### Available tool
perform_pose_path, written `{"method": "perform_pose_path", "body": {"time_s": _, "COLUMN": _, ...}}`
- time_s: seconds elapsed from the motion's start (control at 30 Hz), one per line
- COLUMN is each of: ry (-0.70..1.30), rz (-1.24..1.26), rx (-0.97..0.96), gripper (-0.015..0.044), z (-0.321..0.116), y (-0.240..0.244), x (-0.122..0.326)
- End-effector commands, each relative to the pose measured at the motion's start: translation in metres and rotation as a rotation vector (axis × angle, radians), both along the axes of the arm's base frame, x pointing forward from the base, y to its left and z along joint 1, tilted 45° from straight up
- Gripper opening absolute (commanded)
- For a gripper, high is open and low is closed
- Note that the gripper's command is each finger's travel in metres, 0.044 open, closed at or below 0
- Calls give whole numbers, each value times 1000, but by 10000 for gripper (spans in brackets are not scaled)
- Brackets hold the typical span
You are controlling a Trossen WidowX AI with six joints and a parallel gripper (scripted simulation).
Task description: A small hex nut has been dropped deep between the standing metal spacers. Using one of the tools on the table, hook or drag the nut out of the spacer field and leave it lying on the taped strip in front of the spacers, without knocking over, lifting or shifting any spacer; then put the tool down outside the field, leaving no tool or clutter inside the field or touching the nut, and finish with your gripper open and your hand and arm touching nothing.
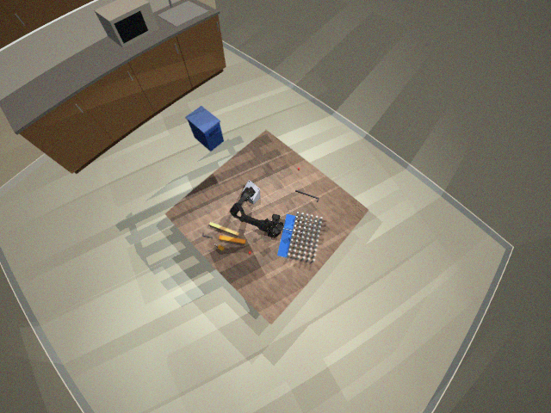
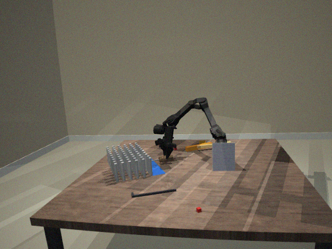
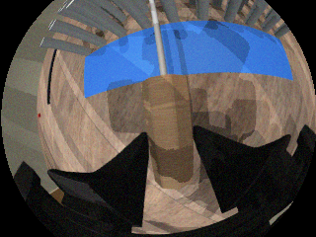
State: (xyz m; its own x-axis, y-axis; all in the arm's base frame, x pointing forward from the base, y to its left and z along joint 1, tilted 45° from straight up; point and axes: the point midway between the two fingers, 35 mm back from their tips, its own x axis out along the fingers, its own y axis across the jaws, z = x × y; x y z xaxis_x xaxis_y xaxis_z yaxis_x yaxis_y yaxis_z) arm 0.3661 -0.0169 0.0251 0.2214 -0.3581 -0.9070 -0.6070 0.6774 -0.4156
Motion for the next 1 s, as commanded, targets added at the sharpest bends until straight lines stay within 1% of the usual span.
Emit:
{"method": "perform_pose_path", "body": {"time_s": 0.0, "ry": 0, "rz": 0, "rx": -2, "gripper": 0, "z": -1, "y": 3, "x": 4}}
{"method": "perform_pose_path", "body": {"time_s": 0.97, "ry": -1, "rz": 0, "rx": -1, "gripper": 0, "z": -8, "y": 13, "x": 19}}
